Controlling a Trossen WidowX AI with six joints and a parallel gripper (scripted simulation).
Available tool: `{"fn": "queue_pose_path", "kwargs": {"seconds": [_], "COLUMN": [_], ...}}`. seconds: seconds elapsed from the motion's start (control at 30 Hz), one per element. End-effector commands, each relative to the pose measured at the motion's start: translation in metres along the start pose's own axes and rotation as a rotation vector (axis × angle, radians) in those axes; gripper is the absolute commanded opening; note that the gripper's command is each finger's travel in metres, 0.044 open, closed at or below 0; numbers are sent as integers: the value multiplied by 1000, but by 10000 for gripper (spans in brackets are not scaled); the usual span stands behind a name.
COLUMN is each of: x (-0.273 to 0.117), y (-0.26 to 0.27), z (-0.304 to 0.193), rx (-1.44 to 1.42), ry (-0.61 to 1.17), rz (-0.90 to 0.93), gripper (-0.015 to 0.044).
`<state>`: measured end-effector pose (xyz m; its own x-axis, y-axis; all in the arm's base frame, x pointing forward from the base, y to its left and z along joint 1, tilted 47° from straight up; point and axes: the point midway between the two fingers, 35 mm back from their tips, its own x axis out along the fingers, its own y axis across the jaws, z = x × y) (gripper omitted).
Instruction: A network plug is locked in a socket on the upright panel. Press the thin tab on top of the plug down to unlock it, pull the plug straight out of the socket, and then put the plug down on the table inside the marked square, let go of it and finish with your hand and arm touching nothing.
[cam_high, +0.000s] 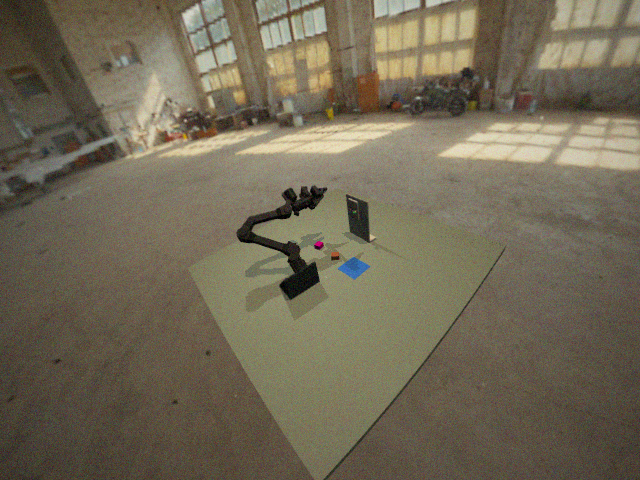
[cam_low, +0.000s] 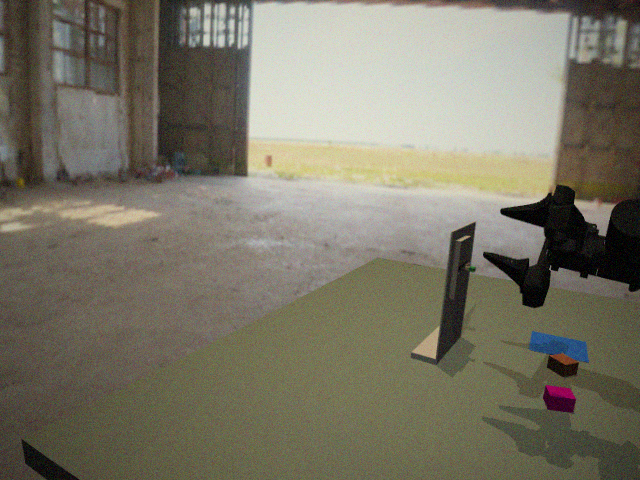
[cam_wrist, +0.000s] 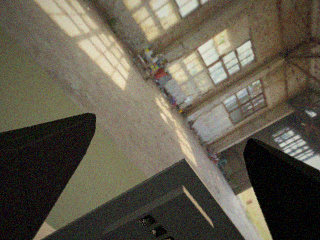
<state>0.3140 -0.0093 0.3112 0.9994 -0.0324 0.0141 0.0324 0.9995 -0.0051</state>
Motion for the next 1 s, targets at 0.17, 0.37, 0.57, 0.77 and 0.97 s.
{"fn": "queue_pose_path", "kwargs": {"seconds": [0.17,0.37,0.57,0.77,0.97], "x": [-2,-7,-15,-25,-36], "y": [-5,-12,-19,-24,-29], "z": [-24,-57,-89,-120,-149], "rx": [-101,-236,-369,-496,-619], "ry": [27,65,106,145,185], "rz": [-12,-23,-30,-30,-25], "gripper": [243,156,156,156,156]}}
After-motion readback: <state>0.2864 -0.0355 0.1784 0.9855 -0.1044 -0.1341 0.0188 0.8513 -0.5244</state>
